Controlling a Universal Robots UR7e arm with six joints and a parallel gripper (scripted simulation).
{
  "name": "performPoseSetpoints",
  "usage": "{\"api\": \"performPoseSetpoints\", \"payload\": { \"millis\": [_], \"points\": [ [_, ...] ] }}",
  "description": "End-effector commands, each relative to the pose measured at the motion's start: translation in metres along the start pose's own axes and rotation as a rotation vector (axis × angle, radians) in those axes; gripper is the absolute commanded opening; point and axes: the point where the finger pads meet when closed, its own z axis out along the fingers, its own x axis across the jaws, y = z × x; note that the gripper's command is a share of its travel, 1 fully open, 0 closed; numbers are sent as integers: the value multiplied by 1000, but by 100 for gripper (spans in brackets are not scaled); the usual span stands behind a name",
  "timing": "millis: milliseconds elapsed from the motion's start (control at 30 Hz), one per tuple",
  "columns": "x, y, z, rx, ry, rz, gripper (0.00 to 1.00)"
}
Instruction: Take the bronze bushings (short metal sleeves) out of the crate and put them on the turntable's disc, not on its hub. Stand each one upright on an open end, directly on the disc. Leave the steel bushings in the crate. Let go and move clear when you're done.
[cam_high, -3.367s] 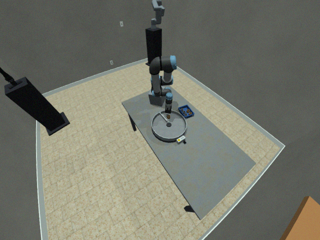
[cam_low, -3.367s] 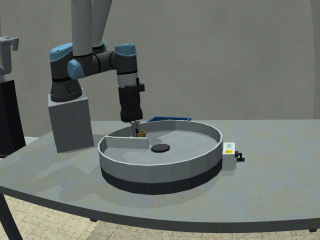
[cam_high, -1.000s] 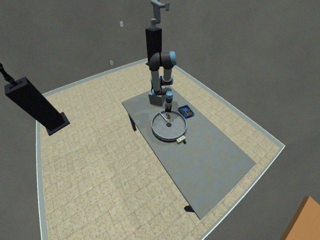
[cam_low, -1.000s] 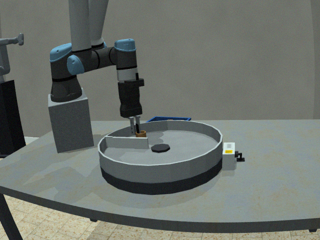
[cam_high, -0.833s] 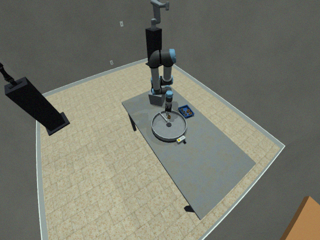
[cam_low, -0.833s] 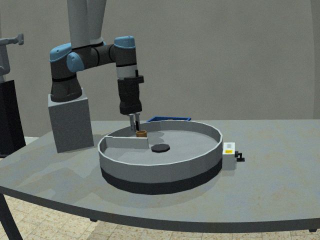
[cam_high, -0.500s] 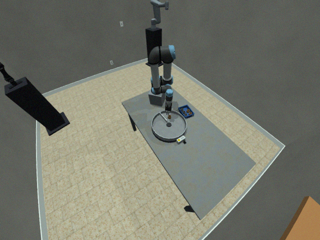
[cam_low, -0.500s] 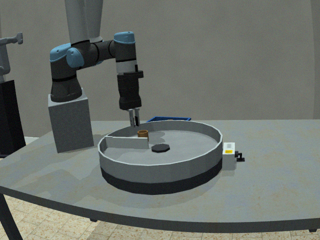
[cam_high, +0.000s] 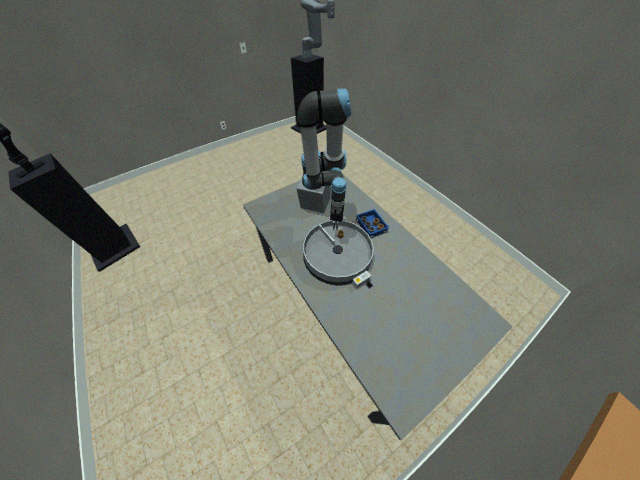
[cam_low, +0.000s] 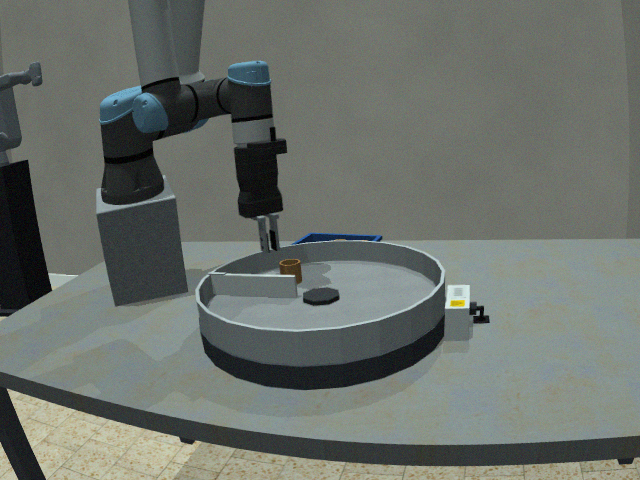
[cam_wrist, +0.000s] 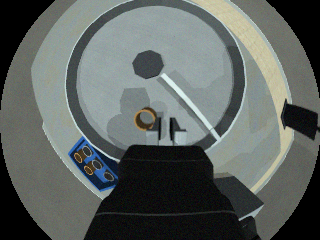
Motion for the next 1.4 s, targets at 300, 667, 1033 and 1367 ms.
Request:
{"api": "performPoseSetpoints", "payload": {
  "millis": [300,667,1033,1367],
  "points": [
    [0,0,0,1,0,0,38],
    [0,0,0,1,0,0,38],
    [-9,6,0,1,0,0,36],
    [-39,30,0,1,0,0,36]
  ]
}}
